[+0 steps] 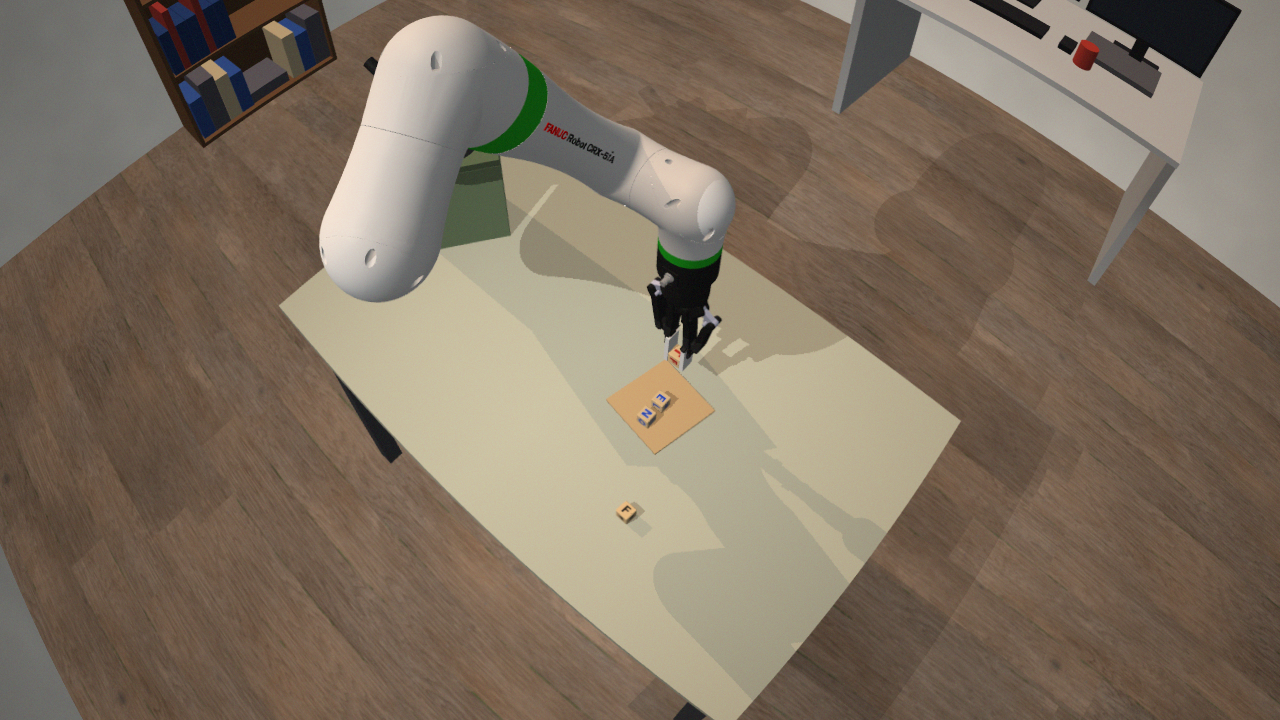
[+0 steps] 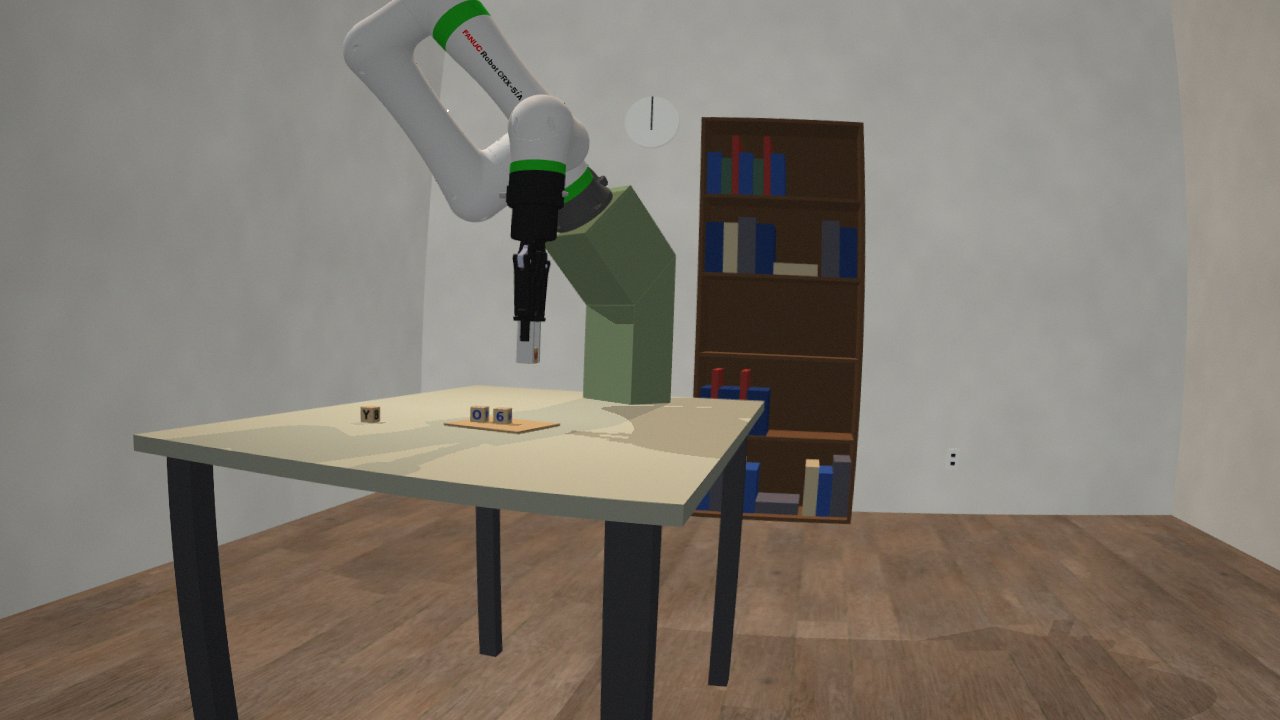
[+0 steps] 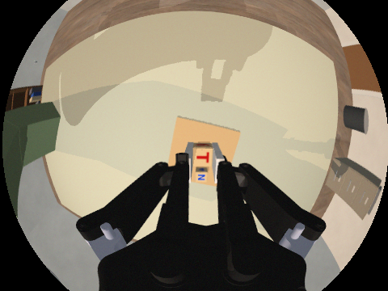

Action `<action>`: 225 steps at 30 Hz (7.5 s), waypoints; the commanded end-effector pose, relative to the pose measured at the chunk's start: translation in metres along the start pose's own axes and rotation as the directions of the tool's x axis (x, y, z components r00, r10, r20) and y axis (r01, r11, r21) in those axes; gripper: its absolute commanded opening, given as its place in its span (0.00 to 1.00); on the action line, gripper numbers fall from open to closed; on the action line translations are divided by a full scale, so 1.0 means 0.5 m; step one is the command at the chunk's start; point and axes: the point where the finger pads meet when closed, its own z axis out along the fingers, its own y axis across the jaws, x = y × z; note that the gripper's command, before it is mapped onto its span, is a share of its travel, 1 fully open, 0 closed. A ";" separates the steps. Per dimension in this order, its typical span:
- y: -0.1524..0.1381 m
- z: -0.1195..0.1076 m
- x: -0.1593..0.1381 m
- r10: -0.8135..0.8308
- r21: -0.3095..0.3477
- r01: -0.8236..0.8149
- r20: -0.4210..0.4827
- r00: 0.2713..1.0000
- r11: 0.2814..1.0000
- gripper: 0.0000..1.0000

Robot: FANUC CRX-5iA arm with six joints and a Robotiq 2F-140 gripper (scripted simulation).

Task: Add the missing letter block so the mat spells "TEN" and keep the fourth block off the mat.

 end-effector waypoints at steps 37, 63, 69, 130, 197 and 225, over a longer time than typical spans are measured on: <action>0.002 0.190 -0.001 0.000 0.000 0.000 0.000 1.000 1.000 0.13; 0.002 0.195 -0.001 0.000 0.000 0.000 0.000 1.000 1.000 0.13; 0.002 0.197 -0.001 0.000 0.000 0.000 0.000 1.000 1.000 0.13; 0.002 0.198 -0.001 0.000 0.000 0.000 0.000 1.000 1.000 0.25; 0.002 0.001 -0.001 0.000 0.000 0.000 0.000 1.000 1.000 1.00; 0.002 -0.126 -0.001 0.000 0.000 0.000 0.000 1.000 1.000 1.00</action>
